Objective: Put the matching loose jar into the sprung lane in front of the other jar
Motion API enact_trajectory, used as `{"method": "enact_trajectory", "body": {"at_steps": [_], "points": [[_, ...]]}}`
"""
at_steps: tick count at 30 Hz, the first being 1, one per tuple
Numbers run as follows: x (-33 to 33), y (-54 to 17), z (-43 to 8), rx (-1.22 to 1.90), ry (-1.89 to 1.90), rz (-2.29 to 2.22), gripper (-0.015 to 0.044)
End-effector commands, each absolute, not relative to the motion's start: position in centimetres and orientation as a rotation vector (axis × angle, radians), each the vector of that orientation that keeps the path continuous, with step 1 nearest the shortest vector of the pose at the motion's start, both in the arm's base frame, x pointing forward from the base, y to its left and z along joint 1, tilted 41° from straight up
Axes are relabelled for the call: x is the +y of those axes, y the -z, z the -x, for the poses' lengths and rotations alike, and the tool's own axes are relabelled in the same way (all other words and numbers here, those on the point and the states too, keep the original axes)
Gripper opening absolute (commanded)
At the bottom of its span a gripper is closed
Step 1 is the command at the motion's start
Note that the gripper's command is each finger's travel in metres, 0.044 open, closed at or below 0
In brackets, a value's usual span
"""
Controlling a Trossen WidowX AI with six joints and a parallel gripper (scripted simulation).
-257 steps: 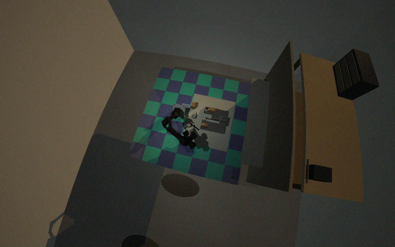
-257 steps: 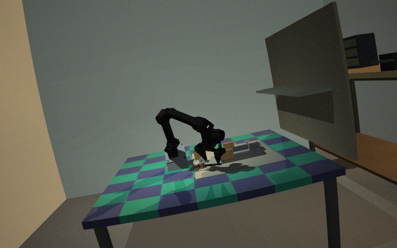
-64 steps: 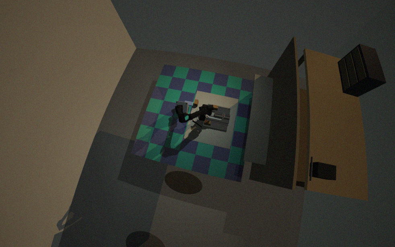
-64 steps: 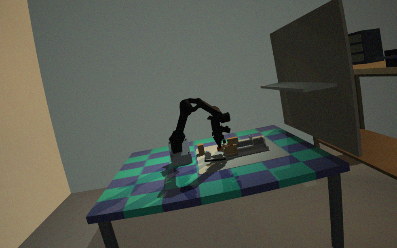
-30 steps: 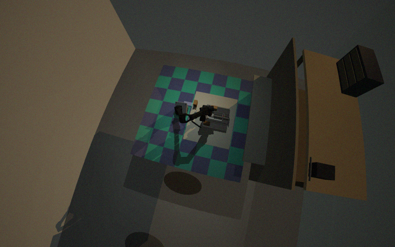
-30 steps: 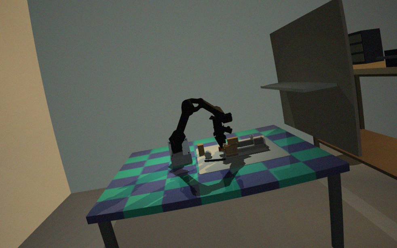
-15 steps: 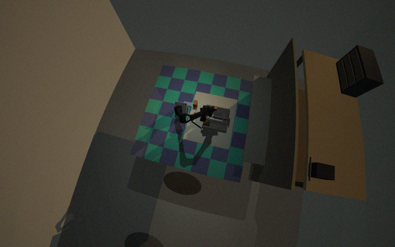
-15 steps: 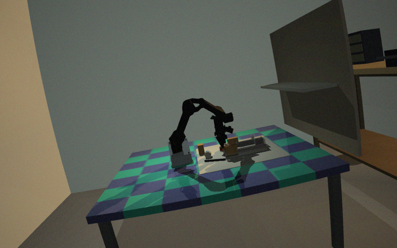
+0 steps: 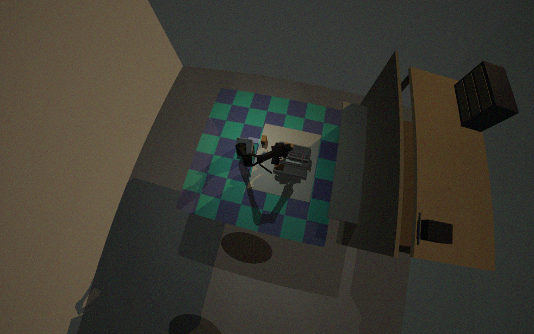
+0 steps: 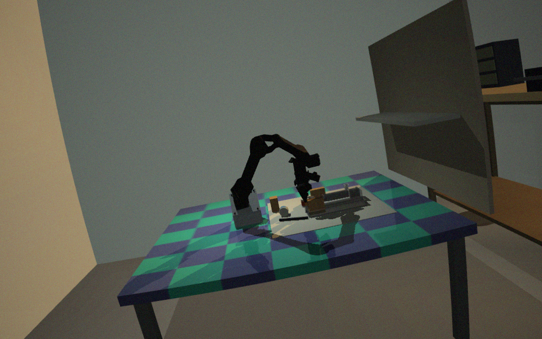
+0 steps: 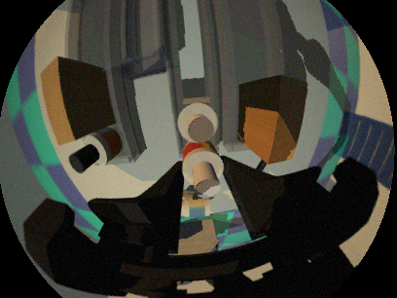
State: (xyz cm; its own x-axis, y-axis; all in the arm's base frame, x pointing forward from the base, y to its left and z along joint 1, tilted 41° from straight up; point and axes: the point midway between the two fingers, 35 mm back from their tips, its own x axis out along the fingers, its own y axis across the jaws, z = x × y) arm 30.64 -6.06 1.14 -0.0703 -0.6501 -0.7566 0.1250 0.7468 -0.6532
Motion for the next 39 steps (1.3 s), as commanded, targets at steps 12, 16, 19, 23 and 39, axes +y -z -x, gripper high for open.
{"method": "enact_trajectory", "body": {"at_steps": [12, 16, 19, 23, 39], "points": [[-6.1, -1.4, -32.2, 1.493, 0.676, 0.442, 0.0000], [-6.1, -1.5, -32.4, 1.493, 0.676, 0.442, 0.0000], [-6.1, -1.5, -32.5, 1.493, 0.676, 0.442, 0.0000], [-6.1, -1.5, -32.7, 1.493, 0.676, 0.442, 0.0000], [-6.0, -1.8, -33.4, 1.493, 0.676, 0.442, 0.0000]]}}
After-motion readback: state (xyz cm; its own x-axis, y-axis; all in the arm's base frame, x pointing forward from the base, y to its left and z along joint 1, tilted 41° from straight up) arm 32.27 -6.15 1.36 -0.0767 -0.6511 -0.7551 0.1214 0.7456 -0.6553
